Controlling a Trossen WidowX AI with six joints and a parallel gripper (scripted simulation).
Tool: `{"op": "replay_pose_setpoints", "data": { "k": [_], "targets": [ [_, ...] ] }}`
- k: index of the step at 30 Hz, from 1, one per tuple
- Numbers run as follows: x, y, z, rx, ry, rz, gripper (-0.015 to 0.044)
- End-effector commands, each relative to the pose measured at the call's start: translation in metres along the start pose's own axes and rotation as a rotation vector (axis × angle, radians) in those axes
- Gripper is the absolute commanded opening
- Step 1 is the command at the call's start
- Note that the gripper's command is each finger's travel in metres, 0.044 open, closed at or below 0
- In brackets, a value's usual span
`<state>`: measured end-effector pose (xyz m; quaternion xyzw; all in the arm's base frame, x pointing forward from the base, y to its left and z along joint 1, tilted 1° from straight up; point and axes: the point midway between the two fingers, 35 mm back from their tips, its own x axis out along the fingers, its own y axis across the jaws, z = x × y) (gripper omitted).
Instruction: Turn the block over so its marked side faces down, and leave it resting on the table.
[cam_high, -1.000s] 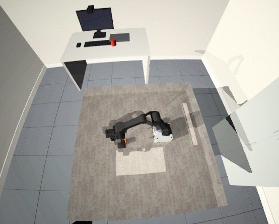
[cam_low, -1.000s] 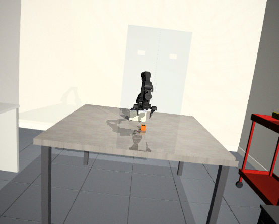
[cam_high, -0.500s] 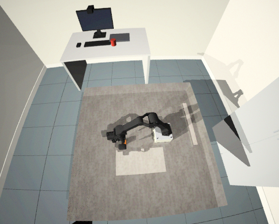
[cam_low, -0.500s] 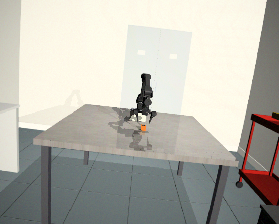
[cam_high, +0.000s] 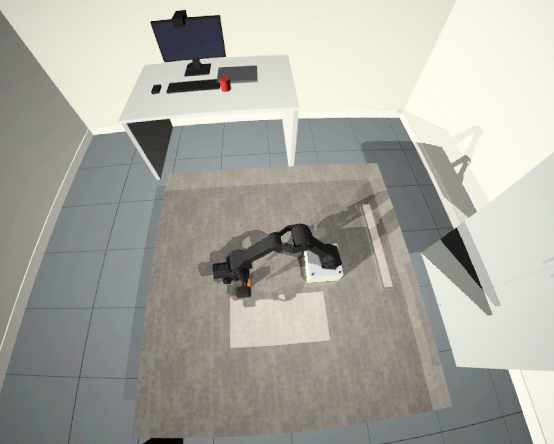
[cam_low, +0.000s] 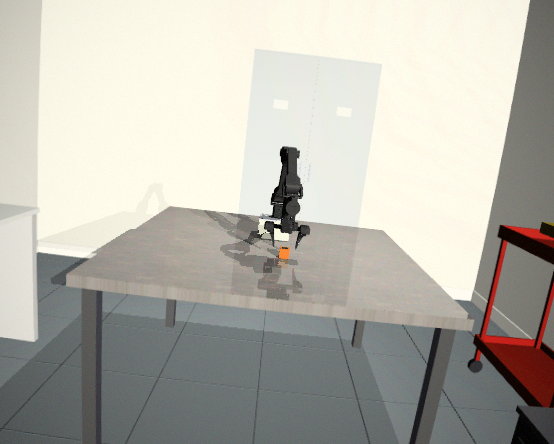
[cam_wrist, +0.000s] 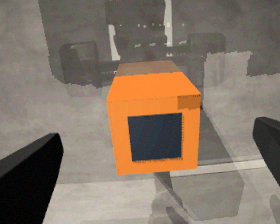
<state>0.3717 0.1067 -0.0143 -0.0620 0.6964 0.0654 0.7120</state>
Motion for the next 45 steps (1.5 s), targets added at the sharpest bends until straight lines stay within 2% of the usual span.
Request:
{"op": "replay_pose_setpoints", "data": {
  "k": [1, 8, 18, 35, 38, 41, 45],
  "targets": [
    [0.011, 0.001, -0.003, 0.003, 0.014, 0.003, 0.0440],
    [0.019, 0.001, -0.003, 0.003, 0.014, 0.003, 0.0440],
    [0.019, 0.001, -0.003, 0.003, 0.014, 0.003, 0.0177],
    [0.019, 0.001, -0.003, 0.003, 0.014, 0.003, 0.0064],
    [0.008, 0.001, -0.003, 0.003, 0.014, 0.003, 0.0000],
    [-0.010, 0.001, -0.003, 0.003, 0.014, 0.003, 0.0000],
    [-0.011, 0.001, -0.003, 0.003, 0.014, 0.003, 0.0000]
  ]
}}
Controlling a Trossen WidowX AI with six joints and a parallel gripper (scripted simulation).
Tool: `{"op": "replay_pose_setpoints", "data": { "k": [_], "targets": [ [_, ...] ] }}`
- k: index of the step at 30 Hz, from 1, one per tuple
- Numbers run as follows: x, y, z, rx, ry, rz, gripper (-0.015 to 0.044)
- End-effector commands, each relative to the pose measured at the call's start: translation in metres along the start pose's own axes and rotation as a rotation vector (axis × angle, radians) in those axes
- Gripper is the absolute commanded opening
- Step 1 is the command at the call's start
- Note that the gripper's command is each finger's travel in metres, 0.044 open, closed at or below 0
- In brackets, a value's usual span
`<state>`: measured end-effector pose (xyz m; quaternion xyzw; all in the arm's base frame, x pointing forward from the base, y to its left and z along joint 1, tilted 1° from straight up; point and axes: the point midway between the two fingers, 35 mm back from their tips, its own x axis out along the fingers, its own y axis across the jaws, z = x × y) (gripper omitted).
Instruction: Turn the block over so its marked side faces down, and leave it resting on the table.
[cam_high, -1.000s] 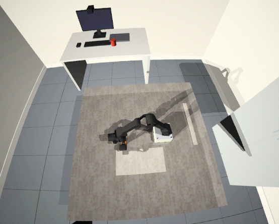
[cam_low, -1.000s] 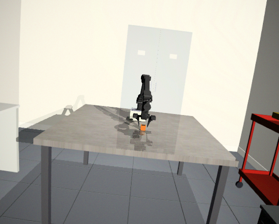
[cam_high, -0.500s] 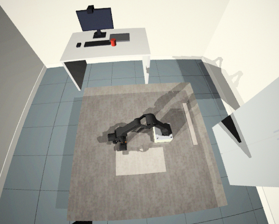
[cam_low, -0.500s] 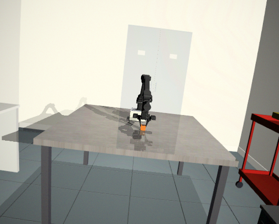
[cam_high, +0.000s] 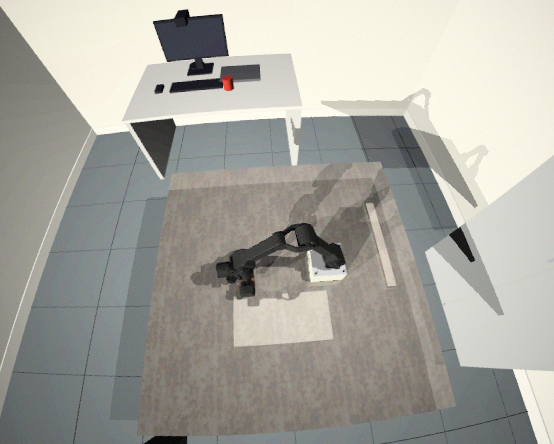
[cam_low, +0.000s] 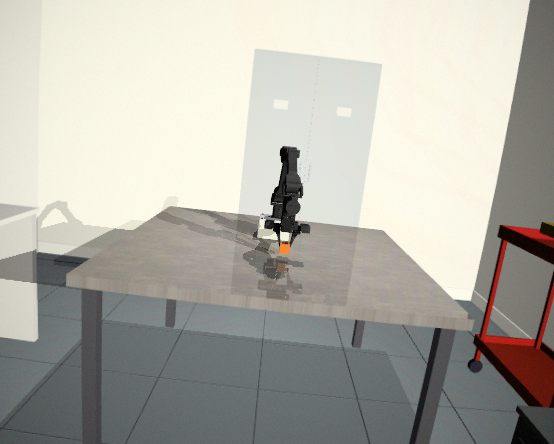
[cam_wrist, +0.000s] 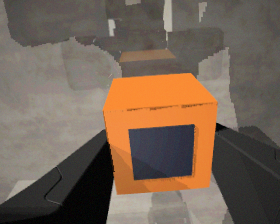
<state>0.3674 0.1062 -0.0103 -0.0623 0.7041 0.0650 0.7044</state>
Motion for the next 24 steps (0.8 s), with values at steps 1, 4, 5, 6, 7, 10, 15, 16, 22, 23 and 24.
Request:
{"op": "replay_pose_setpoints", "data": {
  "k": [1, 4, 5, 6, 7, 10, 15, 16, 22, 23, 24],
  "targets": [
    [-0.007, 0.000, 0.001, 0.002, -0.010, 0.002, 0.0000],
    [-0.005, 0.000, 0.002, 0.001, -0.045, 0.001, 0.0000],
    [-0.004, 0.000, 0.003, 0.001, -0.061, 0.001, 0.0000],
    [-0.003, 0.000, 0.003, 0.001, -0.076, 0.001, 0.0000],
    [-0.002, 0.001, 0.003, 0.000, -0.091, 0.000, 0.0000],
    [0.000, 0.001, 0.004, 0.000, -0.137, 0.000, 0.0000],
    [0.003, 0.001, 0.004, -0.001, -0.213, -0.001, 0.0000],
    [0.003, 0.001, 0.004, -0.001, -0.229, -0.001, 0.0000],
    [0.005, 0.001, 0.004, -0.001, -0.320, -0.001, 0.0000],
    [0.005, 0.001, 0.003, -0.001, -0.335, -0.001, 0.0000],
    [0.005, 0.001, 0.003, -0.001, -0.351, -0.001, 0.0000]
  ]
}}
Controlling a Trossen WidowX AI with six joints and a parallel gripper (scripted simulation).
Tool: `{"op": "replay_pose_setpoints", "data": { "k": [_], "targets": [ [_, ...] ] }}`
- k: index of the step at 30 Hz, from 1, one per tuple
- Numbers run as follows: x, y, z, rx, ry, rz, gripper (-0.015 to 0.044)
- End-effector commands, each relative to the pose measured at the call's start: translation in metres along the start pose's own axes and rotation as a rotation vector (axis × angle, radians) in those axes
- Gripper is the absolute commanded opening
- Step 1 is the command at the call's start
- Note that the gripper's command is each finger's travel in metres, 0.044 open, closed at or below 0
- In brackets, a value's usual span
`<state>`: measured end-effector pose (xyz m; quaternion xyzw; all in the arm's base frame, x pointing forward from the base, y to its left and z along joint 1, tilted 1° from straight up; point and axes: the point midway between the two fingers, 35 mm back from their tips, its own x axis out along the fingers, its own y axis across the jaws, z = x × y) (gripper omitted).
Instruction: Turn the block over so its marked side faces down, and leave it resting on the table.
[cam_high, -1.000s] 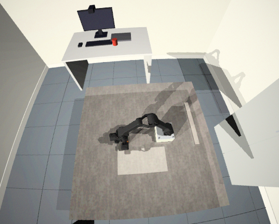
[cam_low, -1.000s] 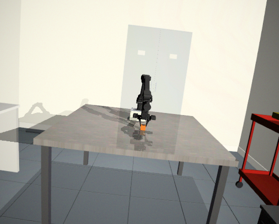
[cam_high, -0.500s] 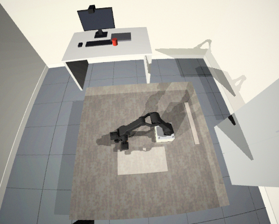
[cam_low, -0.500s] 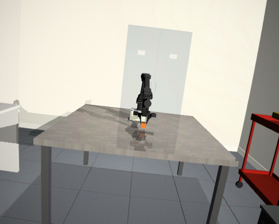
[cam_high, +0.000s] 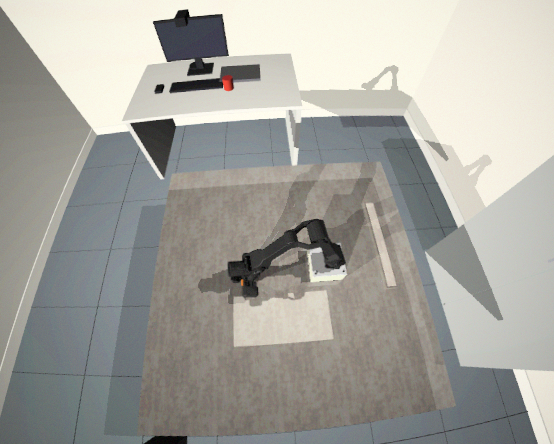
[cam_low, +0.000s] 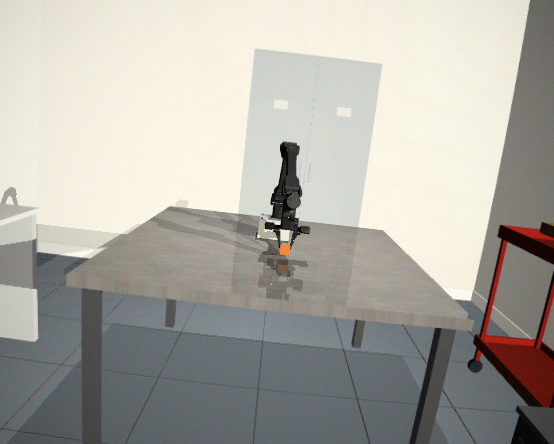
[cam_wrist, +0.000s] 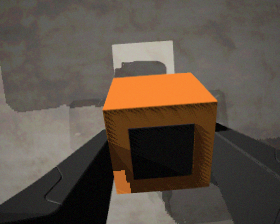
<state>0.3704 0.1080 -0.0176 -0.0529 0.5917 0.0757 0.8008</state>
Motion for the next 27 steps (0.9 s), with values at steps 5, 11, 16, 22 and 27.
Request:
{"op": "replay_pose_setpoints", "data": {
  "k": [5, 11, 16, 22, 27],
  "targets": [
    [-0.004, 0.000, -0.002, 0.004, -0.129, -0.003, 0.0000],
    [-0.007, -0.001, -0.005, 0.007, -0.217, -0.002, 0.0000],
    [-0.007, -0.001, -0.005, 0.007, -0.228, -0.002, 0.0000],
    [0.005, 0.000, -0.003, 0.004, -0.293, -0.002, 0.0000],
    [0.015, 0.000, -0.002, 0.002, -0.365, -0.003, 0.0000]
  ]
}}
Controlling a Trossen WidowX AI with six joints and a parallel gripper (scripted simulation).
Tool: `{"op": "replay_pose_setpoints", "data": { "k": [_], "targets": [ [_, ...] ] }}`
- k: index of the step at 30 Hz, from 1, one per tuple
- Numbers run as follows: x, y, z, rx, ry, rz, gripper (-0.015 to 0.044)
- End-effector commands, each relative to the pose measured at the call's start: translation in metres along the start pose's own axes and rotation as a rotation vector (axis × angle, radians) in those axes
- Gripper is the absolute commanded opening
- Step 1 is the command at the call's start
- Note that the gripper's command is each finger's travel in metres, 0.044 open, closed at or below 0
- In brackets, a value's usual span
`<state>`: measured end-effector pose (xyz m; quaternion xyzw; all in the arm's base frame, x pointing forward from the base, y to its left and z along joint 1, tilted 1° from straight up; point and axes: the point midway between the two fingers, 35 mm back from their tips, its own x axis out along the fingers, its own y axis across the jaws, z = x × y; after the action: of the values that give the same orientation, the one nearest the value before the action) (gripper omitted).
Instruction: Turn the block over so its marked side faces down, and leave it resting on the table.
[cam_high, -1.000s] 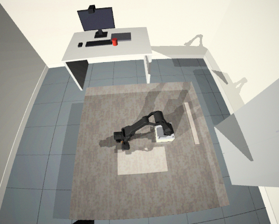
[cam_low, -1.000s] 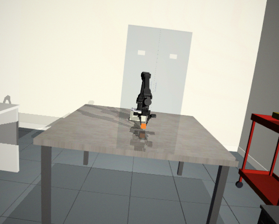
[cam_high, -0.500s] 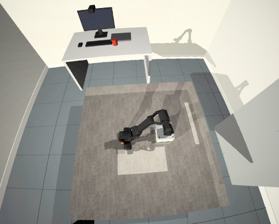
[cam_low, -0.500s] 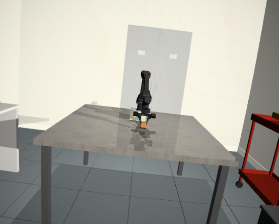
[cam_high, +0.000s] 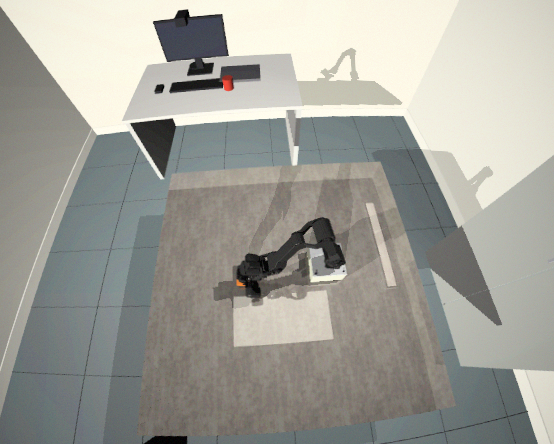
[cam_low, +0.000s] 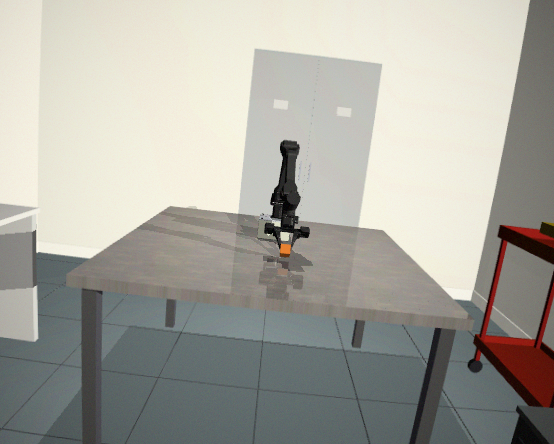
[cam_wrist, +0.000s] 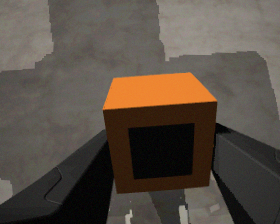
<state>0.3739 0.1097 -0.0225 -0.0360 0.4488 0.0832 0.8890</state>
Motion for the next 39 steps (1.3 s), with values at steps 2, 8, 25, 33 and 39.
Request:
{"op": "replay_pose_setpoints", "data": {
  "k": [2, 8, 25, 33, 39],
  "targets": [
    [0.011, 0.000, -0.008, -0.006, -0.056, -0.006, 0.0000],
    [0.017, 0.000, -0.012, -0.007, -0.142, -0.006, 0.0000],
    [0.011, -0.002, -0.023, -0.002, -0.386, -0.006, 0.0000],
    [0.007, -0.002, -0.023, -0.001, -0.440, -0.006, 0.0000],
    [0.007, -0.002, -0.023, -0.001, -0.440, -0.006, 0.0000]
  ]
}}
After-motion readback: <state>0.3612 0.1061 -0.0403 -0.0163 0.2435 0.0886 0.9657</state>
